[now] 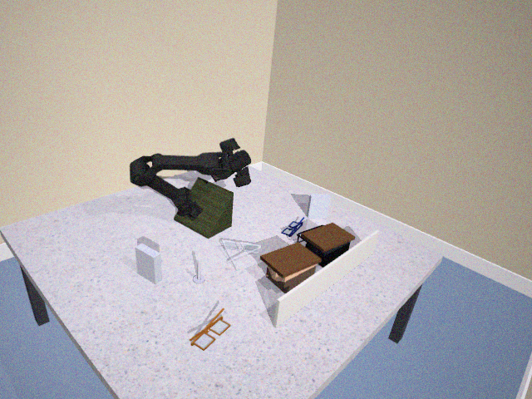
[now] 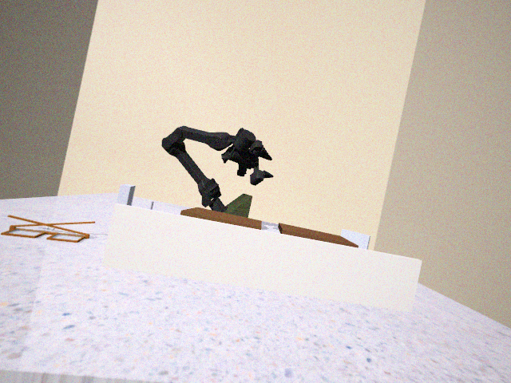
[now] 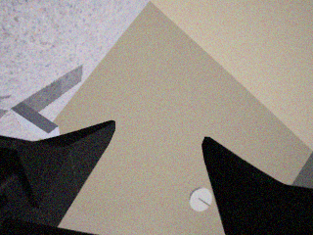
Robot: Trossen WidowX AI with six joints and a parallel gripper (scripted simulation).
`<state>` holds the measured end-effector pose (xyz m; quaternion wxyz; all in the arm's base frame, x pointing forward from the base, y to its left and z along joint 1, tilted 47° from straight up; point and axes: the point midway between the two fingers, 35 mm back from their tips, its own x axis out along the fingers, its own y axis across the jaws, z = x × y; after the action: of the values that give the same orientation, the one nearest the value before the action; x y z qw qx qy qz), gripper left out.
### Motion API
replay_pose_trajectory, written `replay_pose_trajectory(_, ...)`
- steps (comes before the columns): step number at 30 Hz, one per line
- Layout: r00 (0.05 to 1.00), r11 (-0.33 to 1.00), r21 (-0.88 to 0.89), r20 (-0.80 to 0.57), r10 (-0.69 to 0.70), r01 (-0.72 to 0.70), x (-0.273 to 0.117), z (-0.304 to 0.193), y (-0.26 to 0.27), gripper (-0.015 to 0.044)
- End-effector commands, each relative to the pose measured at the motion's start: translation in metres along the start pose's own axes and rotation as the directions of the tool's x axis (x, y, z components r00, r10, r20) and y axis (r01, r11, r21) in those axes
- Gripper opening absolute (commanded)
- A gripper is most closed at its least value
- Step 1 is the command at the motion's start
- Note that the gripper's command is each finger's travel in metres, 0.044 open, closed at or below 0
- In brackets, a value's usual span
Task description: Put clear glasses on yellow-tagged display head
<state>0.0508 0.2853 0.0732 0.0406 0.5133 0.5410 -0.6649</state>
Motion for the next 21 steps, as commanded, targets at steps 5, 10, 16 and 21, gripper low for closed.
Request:
replay_pose_trajectory(5,1.0,1.0,0.0,0.0,0.0,0.0,0.0,0.0,0.0,0.044)
replay_pose_trajectory(10,0.999,0.996,0.079,-0.001,0.034,-0.034,-0.001,-0.002,0.006,0.0387)
replay_pose_trajectory(16,0.944,0.671,0.696,0.029,0.328,-0.254,-0.018,-0.008,0.063,0.023)
replay_pose_trajectory(21,0.83,0.141,0.966,0.105,0.548,-0.215,-0.043,-0.005,0.108,0.02)
